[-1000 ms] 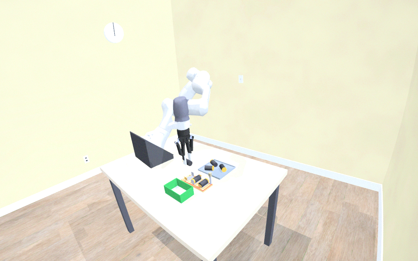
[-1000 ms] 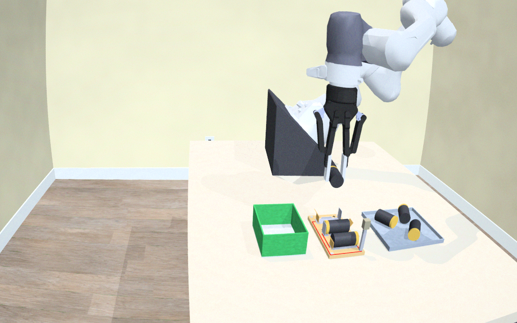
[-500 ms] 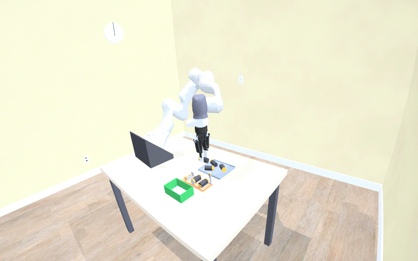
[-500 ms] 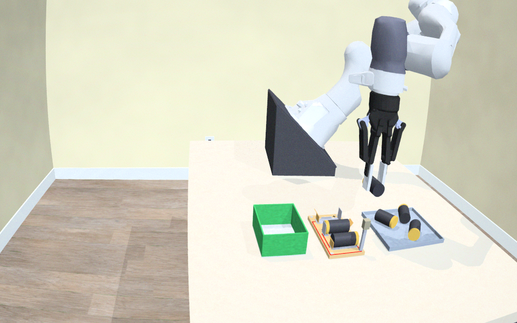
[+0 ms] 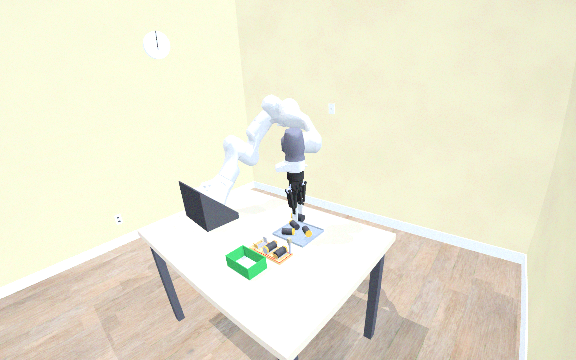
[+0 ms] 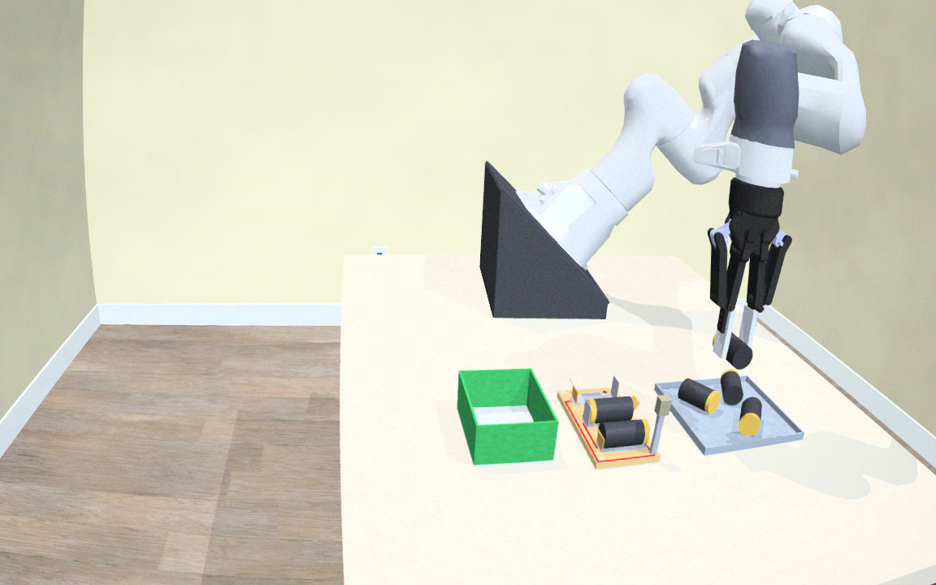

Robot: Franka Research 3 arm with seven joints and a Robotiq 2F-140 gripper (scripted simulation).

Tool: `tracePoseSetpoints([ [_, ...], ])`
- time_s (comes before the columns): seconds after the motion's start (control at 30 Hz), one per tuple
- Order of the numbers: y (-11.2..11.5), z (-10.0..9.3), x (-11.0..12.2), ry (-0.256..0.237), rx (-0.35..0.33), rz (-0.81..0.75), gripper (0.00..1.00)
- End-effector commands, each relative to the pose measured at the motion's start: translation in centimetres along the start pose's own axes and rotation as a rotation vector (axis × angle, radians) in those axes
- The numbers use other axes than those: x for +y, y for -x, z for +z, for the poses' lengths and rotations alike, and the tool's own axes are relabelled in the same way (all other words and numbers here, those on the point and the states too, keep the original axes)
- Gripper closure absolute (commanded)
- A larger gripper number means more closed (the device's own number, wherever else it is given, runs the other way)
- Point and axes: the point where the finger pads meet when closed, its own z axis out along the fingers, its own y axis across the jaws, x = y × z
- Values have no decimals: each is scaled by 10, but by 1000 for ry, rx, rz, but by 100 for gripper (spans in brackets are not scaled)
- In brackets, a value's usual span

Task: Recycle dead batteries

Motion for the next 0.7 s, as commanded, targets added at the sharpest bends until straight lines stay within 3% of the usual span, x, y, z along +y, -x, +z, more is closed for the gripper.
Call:
tracePoseSetpoints([
  [0.0, 2, -2, 1, 4, -5, 61, 84],
  [0.57, 2, -2, 1, 4, -5, 102, 84],
  [0.67, 2, 13, 1, 4, -5, 102, 84],
])
